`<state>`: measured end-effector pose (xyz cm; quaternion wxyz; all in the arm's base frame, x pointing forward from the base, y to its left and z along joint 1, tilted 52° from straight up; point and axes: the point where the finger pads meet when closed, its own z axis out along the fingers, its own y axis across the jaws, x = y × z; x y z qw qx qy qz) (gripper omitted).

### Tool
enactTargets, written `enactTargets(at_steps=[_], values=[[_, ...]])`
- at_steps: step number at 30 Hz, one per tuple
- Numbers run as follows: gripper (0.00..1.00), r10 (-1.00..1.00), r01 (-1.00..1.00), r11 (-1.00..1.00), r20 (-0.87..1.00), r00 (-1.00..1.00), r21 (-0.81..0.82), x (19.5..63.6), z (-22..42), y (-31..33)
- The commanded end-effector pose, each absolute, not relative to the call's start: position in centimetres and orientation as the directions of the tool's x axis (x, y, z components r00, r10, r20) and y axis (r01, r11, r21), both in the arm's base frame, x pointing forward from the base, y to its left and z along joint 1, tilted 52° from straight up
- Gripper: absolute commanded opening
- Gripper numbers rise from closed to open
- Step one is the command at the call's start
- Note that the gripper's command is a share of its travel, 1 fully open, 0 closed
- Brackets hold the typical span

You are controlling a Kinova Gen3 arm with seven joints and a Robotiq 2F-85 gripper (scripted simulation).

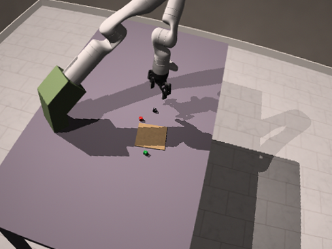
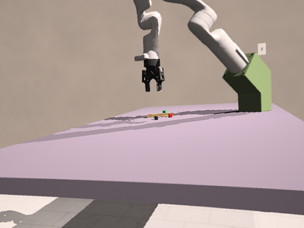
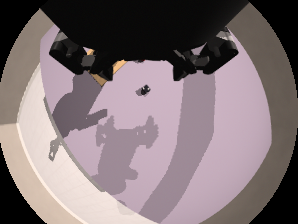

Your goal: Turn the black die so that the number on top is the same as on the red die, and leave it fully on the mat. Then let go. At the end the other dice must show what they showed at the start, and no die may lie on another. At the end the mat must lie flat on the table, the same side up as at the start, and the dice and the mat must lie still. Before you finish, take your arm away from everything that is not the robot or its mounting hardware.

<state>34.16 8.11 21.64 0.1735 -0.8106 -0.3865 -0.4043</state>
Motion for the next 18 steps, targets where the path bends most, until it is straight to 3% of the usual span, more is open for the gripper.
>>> enactTargets(at_steps=[1,18], values=[[1.00,0.464,0.756,-0.654,0.791,0.399,0.002,34.15,21.55,8.27],[1.00,0.043,0.429,-0.801,0.675,0.736,-0.417,34.84,21.09,8.74]])
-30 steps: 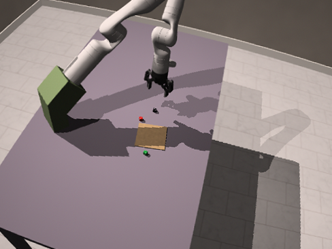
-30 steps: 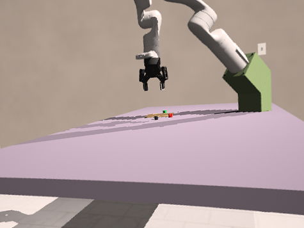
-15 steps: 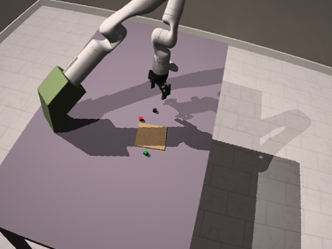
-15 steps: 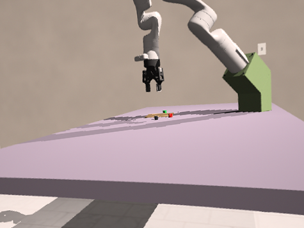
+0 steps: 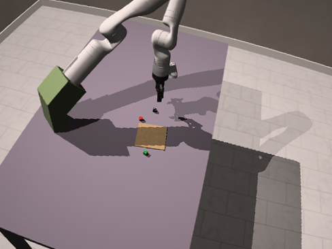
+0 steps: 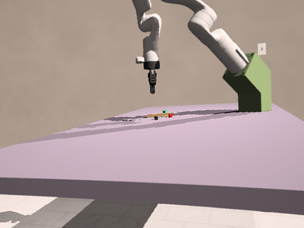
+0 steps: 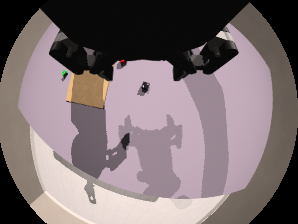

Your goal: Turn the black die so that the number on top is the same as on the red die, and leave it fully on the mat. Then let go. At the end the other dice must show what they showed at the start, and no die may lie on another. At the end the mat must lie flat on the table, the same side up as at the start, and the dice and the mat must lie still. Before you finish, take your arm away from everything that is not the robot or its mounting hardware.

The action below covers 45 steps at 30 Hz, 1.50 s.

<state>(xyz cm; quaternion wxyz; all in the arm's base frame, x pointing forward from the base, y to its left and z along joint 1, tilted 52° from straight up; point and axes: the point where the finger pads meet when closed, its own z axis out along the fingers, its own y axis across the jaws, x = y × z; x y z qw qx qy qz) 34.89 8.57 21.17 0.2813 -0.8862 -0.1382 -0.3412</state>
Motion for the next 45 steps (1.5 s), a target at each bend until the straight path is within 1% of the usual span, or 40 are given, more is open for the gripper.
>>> enactTargets(at_steps=[1,7,13,16,18,23,33,35,45], values=[[1.00,0.043,0.429,-0.801,0.675,0.736,-0.417,34.8,21.1,8.7],[1.00,-0.153,0.238,-0.788,0.554,0.818,-0.568,35.1,20.9,9.0],[1.00,-0.341,0.030,-0.727,0.399,0.851,-0.686,35.3,20.6,9.2],[1.00,-0.427,-0.074,-0.680,0.312,0.849,-0.730,35.4,20.5,9.3],[1.00,-0.427,-0.074,-0.680,0.312,0.849,-0.730,35.4,20.5,9.3],[1.00,-0.552,-0.240,-0.583,0.161,0.818,-0.776,35.5,20.3,9.5],[1.00,-0.722,-0.518,-0.350,-0.127,0.680,-0.780,35.7,19.8,9.8],[1.00,-0.722,-0.518,-0.350,-0.127,0.680,-0.780,35.7,19.8,9.8],[1.00,-0.793,-0.699,-0.124,-0.353,0.497,-0.705,35.8,19.4,10.1]])
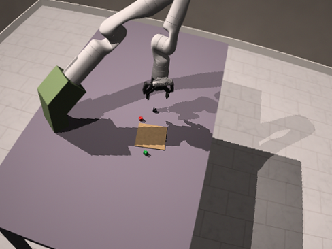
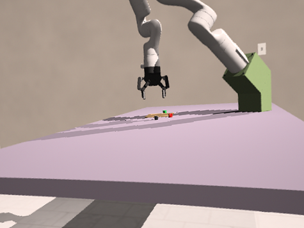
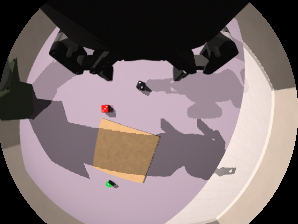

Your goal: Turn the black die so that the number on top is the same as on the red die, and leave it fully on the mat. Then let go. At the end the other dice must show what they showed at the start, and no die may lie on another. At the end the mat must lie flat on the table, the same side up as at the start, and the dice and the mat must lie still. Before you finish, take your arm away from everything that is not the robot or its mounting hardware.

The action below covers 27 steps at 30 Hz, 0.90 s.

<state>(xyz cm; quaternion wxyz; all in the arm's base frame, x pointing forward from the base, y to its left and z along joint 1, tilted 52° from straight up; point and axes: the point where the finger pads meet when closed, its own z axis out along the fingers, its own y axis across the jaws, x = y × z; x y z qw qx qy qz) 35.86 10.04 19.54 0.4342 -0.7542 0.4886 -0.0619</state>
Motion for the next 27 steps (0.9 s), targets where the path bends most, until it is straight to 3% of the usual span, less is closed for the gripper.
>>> enactTargets(at_steps=[1,27], values=[[1.00,-0.796,-0.711,-0.104,-0.371,0.479,-0.695,35.83,19.41,10.17],[1.00,-0.784,-0.836,0.167,-0.584,0.209,-0.523,35.87,18.96,10.55]])
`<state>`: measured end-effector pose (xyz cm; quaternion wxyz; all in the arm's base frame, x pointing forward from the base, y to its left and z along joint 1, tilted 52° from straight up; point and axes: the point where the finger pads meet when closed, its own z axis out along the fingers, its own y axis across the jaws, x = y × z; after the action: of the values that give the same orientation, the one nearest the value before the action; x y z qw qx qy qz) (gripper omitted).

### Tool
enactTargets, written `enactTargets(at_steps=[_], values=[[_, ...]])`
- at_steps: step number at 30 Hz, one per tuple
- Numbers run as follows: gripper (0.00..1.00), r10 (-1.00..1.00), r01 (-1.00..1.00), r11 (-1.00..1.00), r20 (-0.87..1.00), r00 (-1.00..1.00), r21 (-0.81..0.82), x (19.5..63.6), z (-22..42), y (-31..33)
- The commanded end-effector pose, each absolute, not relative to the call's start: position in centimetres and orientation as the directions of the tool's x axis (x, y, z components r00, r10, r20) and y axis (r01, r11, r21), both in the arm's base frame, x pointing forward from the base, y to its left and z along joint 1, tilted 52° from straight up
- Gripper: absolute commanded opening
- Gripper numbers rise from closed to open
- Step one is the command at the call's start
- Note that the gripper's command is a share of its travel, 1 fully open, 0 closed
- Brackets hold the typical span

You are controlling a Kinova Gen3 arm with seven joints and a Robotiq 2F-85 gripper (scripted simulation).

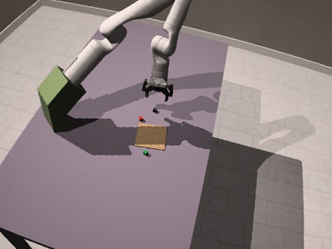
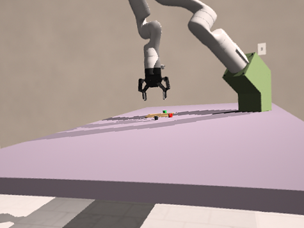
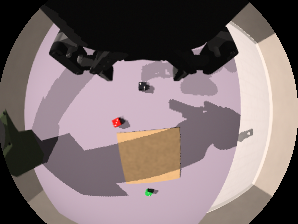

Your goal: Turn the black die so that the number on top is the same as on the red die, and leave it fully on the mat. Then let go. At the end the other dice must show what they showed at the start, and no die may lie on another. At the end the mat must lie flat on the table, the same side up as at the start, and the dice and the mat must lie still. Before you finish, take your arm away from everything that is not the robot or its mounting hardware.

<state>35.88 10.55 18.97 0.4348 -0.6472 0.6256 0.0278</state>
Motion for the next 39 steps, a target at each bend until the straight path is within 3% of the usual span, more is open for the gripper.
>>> enactTargets(at_steps=[1,18,19,39], values=[[1.00,-0.783,-0.837,0.172,-0.587,0.204,-0.520,35.87,18.95,10.55],[1.00,-0.778,-0.843,0.195,-0.603,0.178,-0.501,35.87,18.91,10.59],[0.31,-0.778,-0.843,0.195,-0.603,0.178,-0.501,35.87,18.91,10.59],[0.31,-0.778,-0.843,0.195,-0.603,0.178,-0.501,35.87,18.91,10.59]])
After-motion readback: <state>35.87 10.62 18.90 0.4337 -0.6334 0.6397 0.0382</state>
